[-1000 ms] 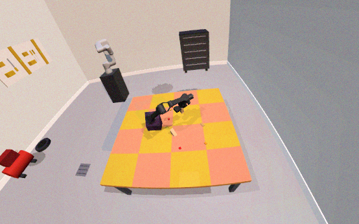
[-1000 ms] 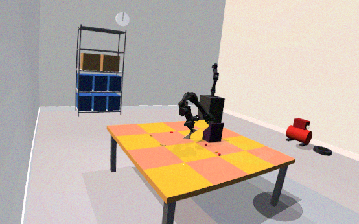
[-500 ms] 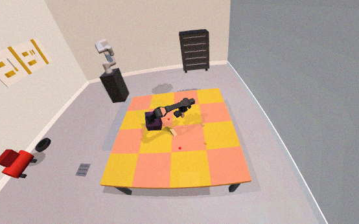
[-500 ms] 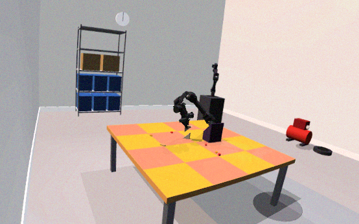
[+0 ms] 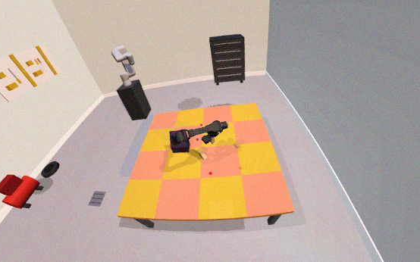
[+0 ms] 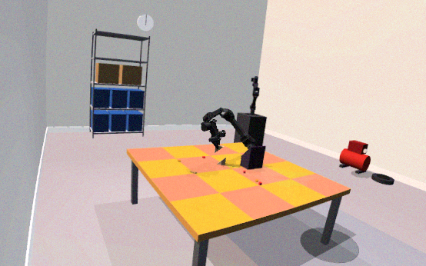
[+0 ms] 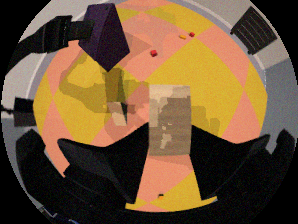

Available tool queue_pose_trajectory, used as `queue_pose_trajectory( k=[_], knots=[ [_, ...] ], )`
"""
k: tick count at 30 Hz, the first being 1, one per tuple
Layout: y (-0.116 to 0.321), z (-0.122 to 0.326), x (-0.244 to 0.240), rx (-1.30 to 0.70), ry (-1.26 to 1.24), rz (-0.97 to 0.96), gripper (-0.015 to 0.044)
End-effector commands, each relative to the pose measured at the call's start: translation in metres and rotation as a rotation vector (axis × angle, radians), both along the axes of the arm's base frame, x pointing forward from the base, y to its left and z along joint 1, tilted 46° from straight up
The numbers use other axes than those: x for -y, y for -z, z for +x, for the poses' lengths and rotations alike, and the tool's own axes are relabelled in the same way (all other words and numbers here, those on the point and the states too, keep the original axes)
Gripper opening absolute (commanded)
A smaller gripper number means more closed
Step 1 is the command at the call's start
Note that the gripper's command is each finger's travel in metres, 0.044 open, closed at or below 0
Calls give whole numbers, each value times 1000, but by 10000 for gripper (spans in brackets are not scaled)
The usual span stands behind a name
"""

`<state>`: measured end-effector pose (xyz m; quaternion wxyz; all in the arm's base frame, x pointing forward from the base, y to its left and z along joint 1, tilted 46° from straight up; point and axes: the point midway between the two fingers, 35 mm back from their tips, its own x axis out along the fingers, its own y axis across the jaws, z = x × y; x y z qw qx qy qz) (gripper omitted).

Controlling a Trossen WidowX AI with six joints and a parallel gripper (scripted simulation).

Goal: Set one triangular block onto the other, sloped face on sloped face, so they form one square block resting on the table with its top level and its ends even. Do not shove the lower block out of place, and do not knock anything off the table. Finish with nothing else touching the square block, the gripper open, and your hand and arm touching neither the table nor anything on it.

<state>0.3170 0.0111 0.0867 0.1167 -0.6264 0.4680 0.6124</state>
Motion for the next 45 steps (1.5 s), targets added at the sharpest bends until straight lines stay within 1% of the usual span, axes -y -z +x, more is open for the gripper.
queue_pose_trajectory(
  k=[1,11,23,26,29,45],
  knots=[
    [-12,-4,11,-2,-10,-4,0],
    [-40,-16,35,3,-17,-11,0],
    [-78,-40,69,-24,-38,-25,0],
    [-82,-43,72,-27,-40,-26,0],
    [-76,-43,75,-27,-34,-26,0],
    [-16,-62,109,-30,24,-23,0]
  ],
)
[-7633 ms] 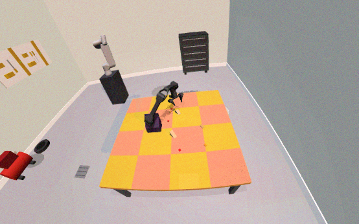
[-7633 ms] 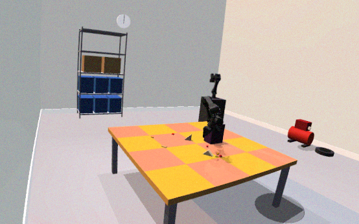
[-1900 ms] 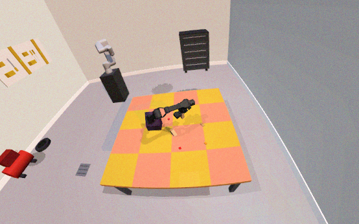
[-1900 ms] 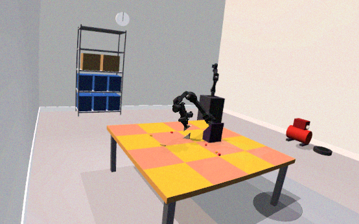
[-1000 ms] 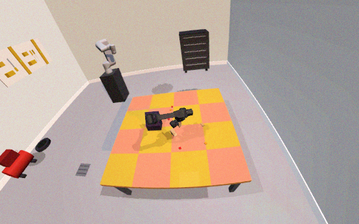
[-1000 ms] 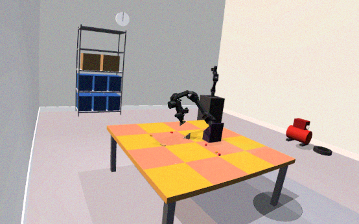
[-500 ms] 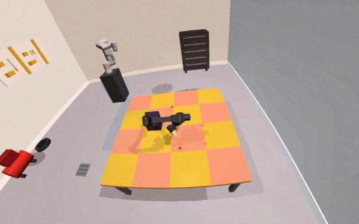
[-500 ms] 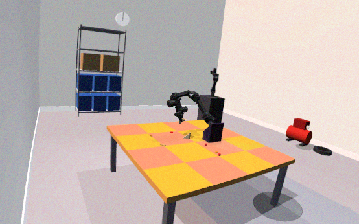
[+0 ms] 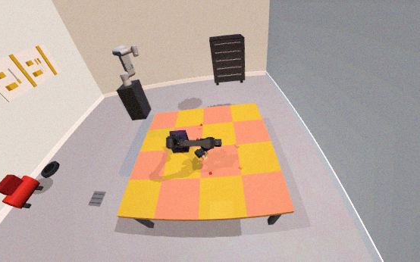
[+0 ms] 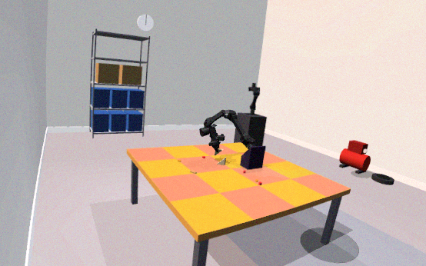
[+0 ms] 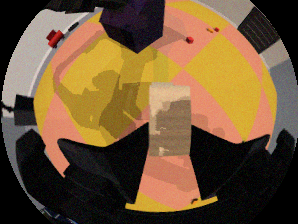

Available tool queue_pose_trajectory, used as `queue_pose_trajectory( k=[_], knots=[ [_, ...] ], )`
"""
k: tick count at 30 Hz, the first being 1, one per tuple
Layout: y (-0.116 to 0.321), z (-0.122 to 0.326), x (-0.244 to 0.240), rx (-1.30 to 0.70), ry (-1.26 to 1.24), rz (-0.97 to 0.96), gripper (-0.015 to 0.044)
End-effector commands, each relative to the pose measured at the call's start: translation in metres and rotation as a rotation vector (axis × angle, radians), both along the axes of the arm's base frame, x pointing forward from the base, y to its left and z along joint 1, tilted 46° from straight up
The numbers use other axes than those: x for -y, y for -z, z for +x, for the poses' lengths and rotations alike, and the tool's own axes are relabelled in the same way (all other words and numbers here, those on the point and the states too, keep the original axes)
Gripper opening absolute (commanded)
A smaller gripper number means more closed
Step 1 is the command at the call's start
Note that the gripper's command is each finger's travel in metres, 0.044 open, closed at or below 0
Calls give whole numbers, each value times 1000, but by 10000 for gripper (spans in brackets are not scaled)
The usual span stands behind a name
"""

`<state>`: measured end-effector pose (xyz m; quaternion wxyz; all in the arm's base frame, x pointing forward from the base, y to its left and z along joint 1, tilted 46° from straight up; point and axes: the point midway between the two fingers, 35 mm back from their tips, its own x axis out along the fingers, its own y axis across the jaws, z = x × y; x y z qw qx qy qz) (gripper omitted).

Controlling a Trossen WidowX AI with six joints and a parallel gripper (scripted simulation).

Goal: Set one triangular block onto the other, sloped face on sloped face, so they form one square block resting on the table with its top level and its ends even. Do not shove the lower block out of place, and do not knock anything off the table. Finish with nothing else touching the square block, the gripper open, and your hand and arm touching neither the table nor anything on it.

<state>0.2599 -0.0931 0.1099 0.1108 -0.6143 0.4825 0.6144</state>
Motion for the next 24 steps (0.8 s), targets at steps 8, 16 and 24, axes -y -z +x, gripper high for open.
queue_pose_trajectory(
  k=[8,16,24],
  knots=[
    [26,-10,15,-4,4,-3,0],
    [35,-11,20,3,8,-1,0],
    [35,-11,20,3,8,0,0]
  ],
)
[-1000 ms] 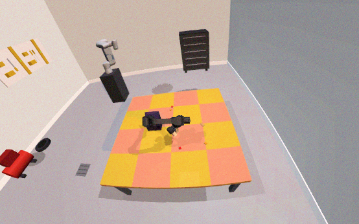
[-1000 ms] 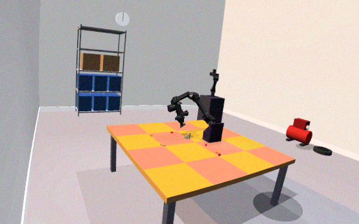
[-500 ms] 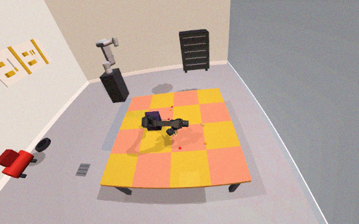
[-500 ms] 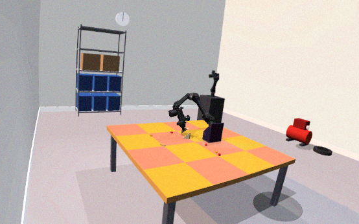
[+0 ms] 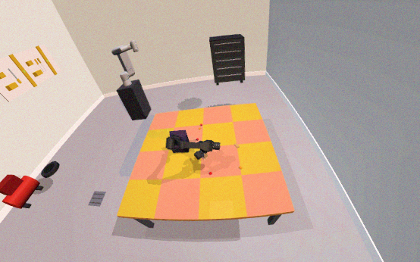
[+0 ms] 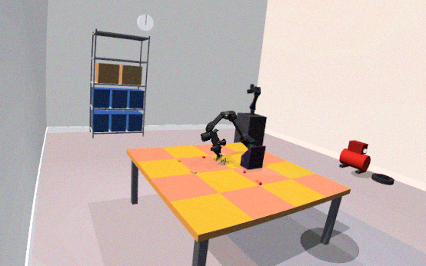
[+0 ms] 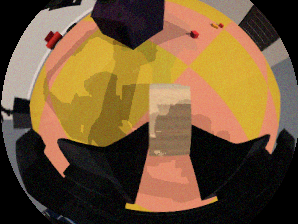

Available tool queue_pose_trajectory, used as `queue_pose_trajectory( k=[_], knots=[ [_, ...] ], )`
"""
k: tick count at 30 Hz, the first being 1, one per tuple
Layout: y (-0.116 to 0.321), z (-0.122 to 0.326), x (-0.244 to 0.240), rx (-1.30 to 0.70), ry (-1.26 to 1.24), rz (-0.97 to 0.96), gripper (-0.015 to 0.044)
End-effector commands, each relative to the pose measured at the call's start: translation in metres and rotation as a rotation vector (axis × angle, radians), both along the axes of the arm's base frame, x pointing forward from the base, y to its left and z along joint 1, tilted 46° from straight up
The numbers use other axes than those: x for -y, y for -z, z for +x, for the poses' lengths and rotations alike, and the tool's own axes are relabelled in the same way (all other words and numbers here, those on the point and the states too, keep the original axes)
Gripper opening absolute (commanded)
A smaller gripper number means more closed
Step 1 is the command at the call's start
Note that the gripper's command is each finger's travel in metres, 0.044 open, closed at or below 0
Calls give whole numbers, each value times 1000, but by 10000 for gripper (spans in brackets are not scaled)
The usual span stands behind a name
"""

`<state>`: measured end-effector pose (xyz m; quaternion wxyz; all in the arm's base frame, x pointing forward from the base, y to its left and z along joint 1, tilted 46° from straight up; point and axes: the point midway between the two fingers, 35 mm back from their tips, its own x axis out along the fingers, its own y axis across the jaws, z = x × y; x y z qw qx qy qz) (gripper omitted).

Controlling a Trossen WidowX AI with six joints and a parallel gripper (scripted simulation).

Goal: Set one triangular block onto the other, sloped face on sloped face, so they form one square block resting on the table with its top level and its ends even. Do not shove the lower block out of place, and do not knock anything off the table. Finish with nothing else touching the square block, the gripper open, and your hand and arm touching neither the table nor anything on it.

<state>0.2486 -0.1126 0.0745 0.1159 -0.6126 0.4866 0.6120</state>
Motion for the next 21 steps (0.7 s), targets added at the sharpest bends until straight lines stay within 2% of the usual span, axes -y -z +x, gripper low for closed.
queue_pose_trajectory(
  k=[1,21],
  knots=[
    [0,0,0,-2,-6,1,0],
    [6,-1,4,-3,-10,2,0]
  ],
)
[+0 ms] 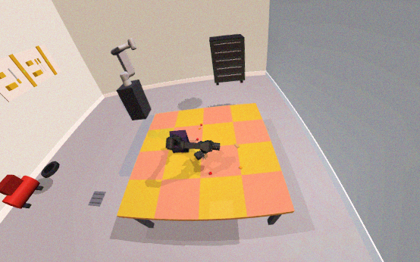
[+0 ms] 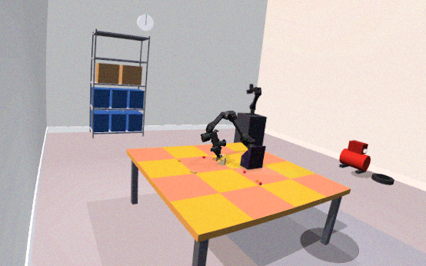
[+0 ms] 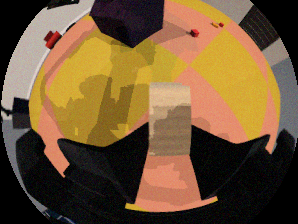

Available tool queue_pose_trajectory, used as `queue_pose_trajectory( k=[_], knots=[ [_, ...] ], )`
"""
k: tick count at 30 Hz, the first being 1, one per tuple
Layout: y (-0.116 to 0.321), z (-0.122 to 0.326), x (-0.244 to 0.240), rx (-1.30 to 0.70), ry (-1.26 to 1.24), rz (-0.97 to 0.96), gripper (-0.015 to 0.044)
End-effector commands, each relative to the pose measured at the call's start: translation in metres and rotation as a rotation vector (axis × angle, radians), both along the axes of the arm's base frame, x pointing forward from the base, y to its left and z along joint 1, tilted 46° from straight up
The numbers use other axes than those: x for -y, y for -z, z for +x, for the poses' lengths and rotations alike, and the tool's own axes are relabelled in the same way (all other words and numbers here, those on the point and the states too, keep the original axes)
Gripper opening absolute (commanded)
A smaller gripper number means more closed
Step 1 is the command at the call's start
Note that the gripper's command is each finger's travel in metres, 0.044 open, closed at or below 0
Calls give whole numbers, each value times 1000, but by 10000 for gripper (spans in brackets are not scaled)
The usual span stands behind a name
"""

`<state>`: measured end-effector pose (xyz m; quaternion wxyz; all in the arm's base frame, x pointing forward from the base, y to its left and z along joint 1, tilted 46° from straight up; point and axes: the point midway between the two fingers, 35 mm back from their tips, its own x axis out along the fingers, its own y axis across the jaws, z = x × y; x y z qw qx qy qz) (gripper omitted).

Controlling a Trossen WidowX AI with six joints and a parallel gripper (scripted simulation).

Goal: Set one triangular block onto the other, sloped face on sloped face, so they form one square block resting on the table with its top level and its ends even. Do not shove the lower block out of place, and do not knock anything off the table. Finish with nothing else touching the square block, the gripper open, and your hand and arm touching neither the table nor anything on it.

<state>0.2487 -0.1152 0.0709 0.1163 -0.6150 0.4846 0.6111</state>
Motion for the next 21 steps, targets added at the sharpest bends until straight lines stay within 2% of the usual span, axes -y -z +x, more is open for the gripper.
queue_pose_trajectory(
  k=[1,21],
  knots=[
    [3,-2,1,-8,-6,1,0],
    [14,-5,8,-6,-5,1,0]
  ],
)
